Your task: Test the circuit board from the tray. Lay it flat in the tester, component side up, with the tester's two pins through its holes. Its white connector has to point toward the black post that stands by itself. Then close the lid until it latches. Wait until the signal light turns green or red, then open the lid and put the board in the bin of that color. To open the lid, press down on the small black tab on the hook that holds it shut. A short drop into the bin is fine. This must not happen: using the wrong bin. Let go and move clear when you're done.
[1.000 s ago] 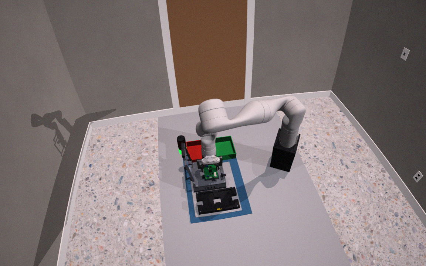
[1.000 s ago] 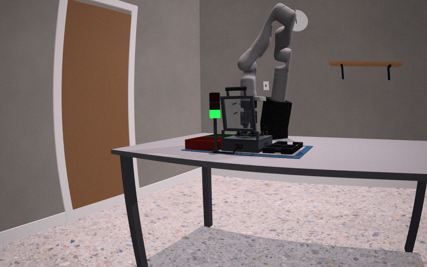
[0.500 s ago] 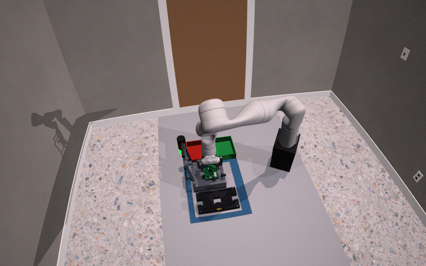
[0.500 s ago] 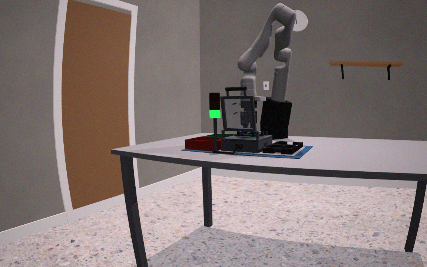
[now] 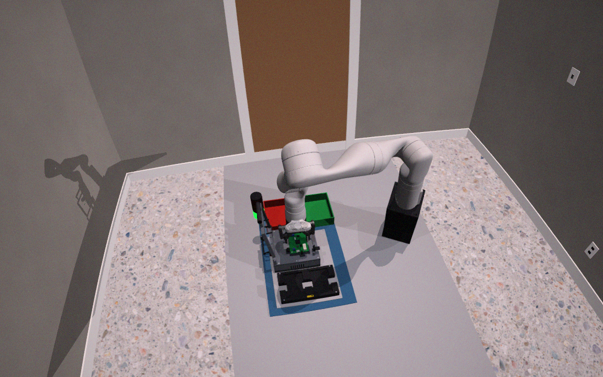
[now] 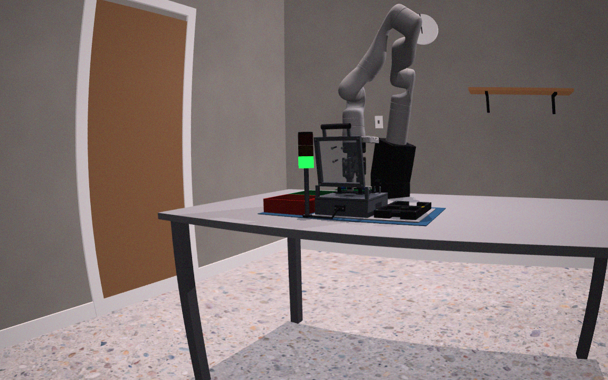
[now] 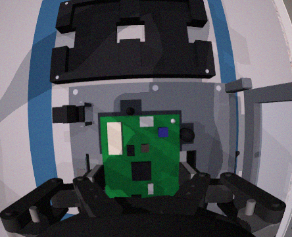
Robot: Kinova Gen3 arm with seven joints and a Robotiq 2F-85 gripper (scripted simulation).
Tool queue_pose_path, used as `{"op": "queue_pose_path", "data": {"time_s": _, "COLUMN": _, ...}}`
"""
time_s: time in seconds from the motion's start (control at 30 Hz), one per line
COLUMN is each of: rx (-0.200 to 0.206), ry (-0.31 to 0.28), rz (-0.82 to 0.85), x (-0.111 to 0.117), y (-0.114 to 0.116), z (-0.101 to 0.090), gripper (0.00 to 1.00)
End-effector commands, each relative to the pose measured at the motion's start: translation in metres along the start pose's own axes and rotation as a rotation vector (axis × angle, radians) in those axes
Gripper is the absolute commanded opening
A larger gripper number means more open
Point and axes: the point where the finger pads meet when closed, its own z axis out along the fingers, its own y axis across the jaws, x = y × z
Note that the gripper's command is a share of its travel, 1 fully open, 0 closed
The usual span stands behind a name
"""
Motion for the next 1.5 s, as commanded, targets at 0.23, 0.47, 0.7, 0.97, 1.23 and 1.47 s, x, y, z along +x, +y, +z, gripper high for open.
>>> {"op": "queue_pose_path", "data": {"time_s": 0.23, "rx": -0.002, "ry": 0.0, "rz": 0.0, "x": 0.0, "y": 0.0006, "z": -0.0031, "gripper": 0.77}}
{"op": "queue_pose_path", "data": {"time_s": 0.47, "rx": -0.002, "ry": 0.0, "rz": 0.0, "x": 0.0, "y": 0.0006, "z": -0.0046, "gripper": 0.77}}
{"op": "queue_pose_path", "data": {"time_s": 0.7, "rx": -0.002, "ry": 0.0, "rz": 0.0, "x": 0.0, "y": 0.0006, "z": -0.0061, "gripper": 0.77}}
{"op": "queue_pose_path", "data": {"time_s": 0.97, "rx": -0.002, "ry": 0.0, "rz": 0.0, "x": 0.0, "y": 0.0006, "z": -0.0073, "gripper": 0.77}}
{"op": "queue_pose_path", "data": {"time_s": 1.23, "rx": -0.002, "ry": 0.0, "rz": 0.0, "x": 0.0, "y": 0.0006, "z": -0.0093, "gripper": 0.77}}
{"op": "queue_pose_path", "data": {"time_s": 1.47, "rx": -0.002, "ry": 0.0, "rz": 0.0, "x": 0.0, "y": 0.0006, "z": -0.0111, "gripper": 0.77}}
